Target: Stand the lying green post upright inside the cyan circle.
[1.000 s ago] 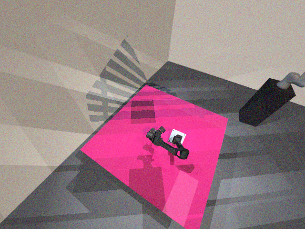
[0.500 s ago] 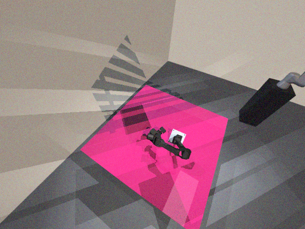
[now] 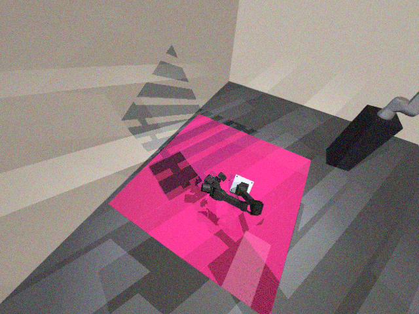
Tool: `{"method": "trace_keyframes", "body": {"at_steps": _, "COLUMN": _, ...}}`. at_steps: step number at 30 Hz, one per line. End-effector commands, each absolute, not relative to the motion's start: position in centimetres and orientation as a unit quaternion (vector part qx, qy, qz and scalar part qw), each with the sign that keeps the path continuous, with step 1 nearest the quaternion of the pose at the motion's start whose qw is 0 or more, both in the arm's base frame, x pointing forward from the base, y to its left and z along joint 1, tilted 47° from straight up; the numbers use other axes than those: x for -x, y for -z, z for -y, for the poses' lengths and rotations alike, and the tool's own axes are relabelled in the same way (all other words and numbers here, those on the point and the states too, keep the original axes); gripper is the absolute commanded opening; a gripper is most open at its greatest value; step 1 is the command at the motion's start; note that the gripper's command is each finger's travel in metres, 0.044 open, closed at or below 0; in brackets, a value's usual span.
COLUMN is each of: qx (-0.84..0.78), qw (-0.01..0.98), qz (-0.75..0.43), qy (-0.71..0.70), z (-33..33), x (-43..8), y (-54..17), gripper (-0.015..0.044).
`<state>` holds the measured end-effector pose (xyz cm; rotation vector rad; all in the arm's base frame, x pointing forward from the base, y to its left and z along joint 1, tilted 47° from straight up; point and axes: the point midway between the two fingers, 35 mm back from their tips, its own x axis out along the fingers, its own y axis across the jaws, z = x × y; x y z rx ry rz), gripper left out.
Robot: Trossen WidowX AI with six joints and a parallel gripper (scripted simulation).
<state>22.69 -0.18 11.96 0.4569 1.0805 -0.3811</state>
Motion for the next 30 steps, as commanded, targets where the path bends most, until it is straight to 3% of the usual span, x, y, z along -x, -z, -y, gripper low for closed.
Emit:
{"method": "trace_keyframes", "body": {"at_steps": 1, "qx": -0.216, "qw": 0.821, "qz": -0.495, "qy": 0.185, "z": 0.25, "x": -22.71, "y": -12.07, "gripper": 0.0023}}
{"method": "trace_keyframes", "body": {"at_steps": 30, "qx": -0.236, "qw": 0.857, "qz": -0.407, "qy": 0.211, "z": 0.21, "x": -22.94, "y": -12.78, "gripper": 0.0023}}
